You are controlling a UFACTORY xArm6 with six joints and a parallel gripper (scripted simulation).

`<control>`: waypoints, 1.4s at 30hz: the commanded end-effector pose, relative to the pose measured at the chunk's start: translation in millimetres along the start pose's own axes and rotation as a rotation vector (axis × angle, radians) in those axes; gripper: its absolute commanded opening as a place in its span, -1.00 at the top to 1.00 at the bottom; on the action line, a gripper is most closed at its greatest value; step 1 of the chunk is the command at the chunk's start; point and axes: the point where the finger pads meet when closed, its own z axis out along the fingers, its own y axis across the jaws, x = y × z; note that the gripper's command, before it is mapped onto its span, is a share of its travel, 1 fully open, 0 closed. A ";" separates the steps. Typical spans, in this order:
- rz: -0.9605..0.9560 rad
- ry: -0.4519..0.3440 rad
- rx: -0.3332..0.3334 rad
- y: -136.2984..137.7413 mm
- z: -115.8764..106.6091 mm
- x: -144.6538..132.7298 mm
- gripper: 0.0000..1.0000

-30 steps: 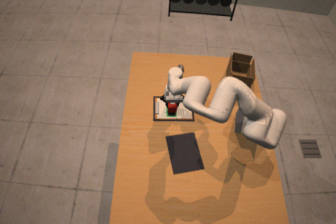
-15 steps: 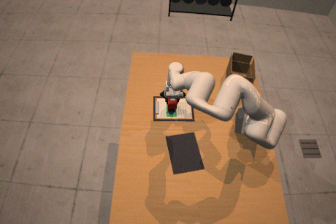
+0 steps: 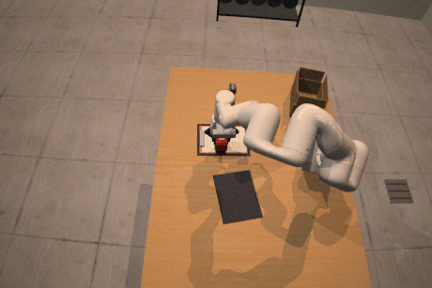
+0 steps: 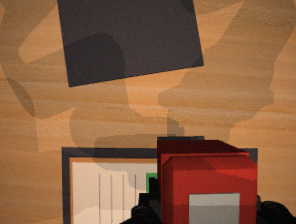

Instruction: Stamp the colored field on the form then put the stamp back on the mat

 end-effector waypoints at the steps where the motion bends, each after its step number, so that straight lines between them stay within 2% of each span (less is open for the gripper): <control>1: -0.010 -0.015 -0.013 -5.4 -2.5 68.4 0.31; 14: -0.019 -0.007 -0.011 -56.7 0.7 202.0 0.31; 16: -0.019 -0.007 -0.011 -56.7 0.7 202.0 0.31; 17: -0.019 -0.007 -0.011 -63.3 -1.2 223.1 0.31; 20: -0.019 -0.007 -0.010 -65.3 -2.1 230.4 0.31; 28: -0.019 -0.007 -0.010 -78.0 -7.7 276.5 0.31; 42: -0.019 -0.007 -0.010 -78.0 -7.7 276.6 0.31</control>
